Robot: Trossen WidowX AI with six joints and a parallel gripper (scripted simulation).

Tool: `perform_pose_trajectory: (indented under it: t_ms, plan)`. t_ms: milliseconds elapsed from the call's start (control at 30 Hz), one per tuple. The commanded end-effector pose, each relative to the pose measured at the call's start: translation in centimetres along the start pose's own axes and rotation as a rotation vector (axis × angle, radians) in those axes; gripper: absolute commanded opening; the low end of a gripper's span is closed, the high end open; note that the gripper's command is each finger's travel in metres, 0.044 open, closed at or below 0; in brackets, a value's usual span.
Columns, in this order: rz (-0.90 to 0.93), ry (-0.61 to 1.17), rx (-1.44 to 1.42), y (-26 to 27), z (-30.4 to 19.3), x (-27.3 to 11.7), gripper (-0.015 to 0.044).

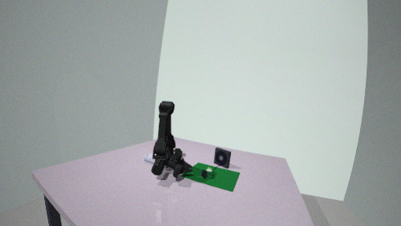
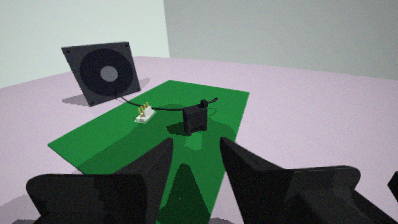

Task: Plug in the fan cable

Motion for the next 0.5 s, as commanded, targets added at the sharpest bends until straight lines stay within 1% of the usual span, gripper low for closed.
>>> perform_pose_trajectory:
  t_ms: [0, 333, 467]
  plan:
    - [-0.007, -0.019, -0.01, 0.1, 0.9, -0.7, 0.0205]
    - [-0.022, -0.059, -0.009, 0.8, 2.8, -2.4, 0.0205]
    - [-0.01, -0.048, -0.002, 0.8, 3.1, -2.4, 0.0205]
Point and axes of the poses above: the point midway between the two fingers, 35 mm back from their tips, its own x axis out along the fingers, its own y axis across the jaws, z = x × y, the point moved 9 cm from there along -x, back along the fingers, and after that the axes turned 4 degrees about x, right-handed, at the moved point
